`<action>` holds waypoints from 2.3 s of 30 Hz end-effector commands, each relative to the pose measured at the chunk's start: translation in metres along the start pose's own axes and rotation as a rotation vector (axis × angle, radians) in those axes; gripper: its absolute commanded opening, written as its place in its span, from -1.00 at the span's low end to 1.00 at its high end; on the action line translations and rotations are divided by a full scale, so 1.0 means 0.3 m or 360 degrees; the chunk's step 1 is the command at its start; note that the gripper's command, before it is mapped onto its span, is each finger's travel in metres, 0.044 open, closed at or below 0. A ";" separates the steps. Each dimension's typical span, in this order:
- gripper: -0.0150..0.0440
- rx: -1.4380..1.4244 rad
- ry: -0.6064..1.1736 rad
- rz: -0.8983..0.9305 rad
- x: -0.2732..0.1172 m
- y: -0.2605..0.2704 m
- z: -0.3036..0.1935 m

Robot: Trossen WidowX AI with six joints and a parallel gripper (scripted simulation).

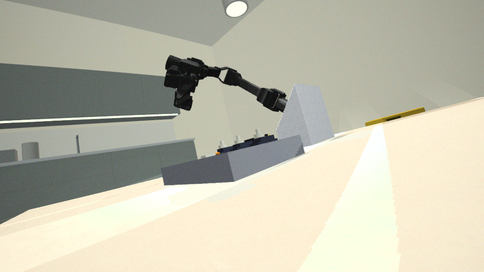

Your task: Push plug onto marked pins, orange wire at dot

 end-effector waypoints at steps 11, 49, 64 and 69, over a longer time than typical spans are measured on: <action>-0.10 -0.0340 0.0500 -0.0469 0.262 0.074 -0.102; -0.10 -0.0716 0.0852 -0.0821 0.549 0.036 -0.288; -0.49 -0.0715 0.0853 -0.0817 0.495 0.082 -0.258; -0.49 -0.0714 0.0853 -0.0816 0.409 0.145 -0.219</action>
Point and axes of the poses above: the point midway between the two fingers, 35 mm back from their tips, its own x axis out along the fingers, its own y axis across the jaws, z = x × y, the point moved 8 cm from there along -x, back along the fingers, and after that the axes turned 13 degrees about x, right-handed, at the moved point
